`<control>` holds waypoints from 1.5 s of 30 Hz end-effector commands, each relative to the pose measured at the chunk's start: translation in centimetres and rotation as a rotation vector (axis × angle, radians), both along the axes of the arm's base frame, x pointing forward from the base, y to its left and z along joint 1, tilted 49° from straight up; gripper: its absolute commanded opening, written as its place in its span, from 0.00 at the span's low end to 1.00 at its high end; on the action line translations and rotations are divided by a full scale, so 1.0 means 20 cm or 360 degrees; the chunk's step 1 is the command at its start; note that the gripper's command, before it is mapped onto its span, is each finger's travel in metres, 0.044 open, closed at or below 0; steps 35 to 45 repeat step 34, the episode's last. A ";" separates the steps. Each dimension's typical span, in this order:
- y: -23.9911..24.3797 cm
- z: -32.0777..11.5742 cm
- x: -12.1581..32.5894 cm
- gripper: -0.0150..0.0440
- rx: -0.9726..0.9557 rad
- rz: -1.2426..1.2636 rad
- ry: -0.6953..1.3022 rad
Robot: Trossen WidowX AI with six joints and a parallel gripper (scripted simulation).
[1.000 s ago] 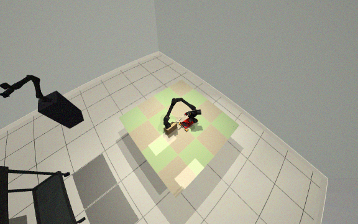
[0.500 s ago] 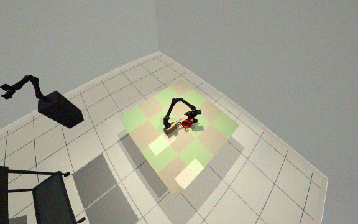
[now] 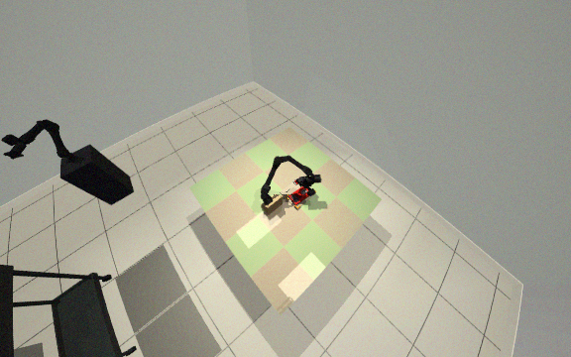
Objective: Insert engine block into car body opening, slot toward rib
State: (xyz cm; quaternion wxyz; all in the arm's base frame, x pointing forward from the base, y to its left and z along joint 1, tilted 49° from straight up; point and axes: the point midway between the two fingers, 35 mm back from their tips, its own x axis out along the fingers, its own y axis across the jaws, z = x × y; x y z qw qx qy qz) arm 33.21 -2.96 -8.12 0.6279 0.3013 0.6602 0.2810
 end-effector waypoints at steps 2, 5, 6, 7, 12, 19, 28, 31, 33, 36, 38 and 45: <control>-0.02 0.02 0.01 1.00 -0.0008 0.0004 -0.0016; -0.02 0.02 0.01 0.87 -0.0008 0.0004 -0.0016; -0.02 0.02 0.01 0.82 -0.0008 0.0004 -0.0016; -0.02 0.02 0.01 0.78 -0.0008 0.0004 -0.0016; -0.02 0.02 0.01 0.56 -0.0008 0.0004 -0.0016; -0.02 0.02 0.01 0.25 -0.0008 0.0004 -0.0016; -0.02 0.02 0.01 0.25 -0.0008 0.0004 -0.0016; -0.02 0.01 0.01 0.25 -0.0006 0.0001 -0.0013; -0.02 0.02 0.01 0.25 -0.0008 0.0004 -0.0016; -0.02 0.02 0.01 0.25 -0.0008 0.0004 -0.0016; -0.02 0.02 0.01 0.25 -0.0008 0.0004 -0.0016; -0.02 0.02 0.01 0.25 -0.0008 0.0004 -0.0016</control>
